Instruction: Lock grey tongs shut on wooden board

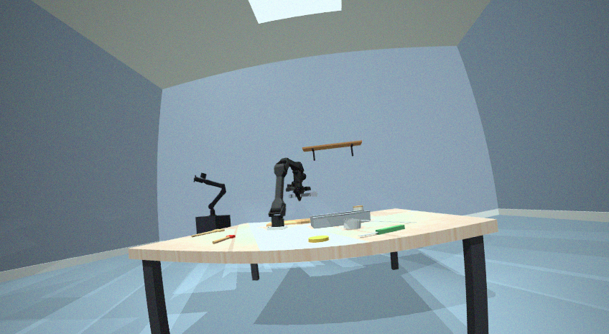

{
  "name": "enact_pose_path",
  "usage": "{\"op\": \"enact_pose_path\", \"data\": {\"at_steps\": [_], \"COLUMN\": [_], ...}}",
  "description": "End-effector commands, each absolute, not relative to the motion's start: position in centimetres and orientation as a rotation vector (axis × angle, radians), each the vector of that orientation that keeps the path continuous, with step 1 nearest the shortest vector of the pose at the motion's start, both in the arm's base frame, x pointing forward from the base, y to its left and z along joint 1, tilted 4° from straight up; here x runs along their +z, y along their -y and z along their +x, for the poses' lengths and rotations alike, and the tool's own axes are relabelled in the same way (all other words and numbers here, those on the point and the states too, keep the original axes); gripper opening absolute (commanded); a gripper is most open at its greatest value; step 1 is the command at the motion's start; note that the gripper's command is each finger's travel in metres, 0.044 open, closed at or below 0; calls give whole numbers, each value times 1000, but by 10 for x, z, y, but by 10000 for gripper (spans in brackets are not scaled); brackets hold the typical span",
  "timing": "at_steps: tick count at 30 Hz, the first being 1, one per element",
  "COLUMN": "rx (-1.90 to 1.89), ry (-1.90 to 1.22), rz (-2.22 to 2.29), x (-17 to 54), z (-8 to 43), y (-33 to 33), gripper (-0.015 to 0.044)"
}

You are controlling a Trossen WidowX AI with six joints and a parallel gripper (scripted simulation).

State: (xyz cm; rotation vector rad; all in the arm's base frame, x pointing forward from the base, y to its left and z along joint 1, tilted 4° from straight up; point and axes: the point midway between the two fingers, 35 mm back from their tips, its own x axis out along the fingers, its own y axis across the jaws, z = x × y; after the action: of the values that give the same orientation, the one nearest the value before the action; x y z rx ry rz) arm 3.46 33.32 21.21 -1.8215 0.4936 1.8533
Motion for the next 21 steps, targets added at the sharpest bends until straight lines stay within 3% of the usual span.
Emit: {"op": "enact_pose_path", "data": {"at_steps": [1,21], "rx": [1952,2296], "ry": [-316,590], "rz": [-1942,-2373], "x": [214,213], "z": [26,-15], "y": [-333,-328], "gripper": [-150,-150]}}
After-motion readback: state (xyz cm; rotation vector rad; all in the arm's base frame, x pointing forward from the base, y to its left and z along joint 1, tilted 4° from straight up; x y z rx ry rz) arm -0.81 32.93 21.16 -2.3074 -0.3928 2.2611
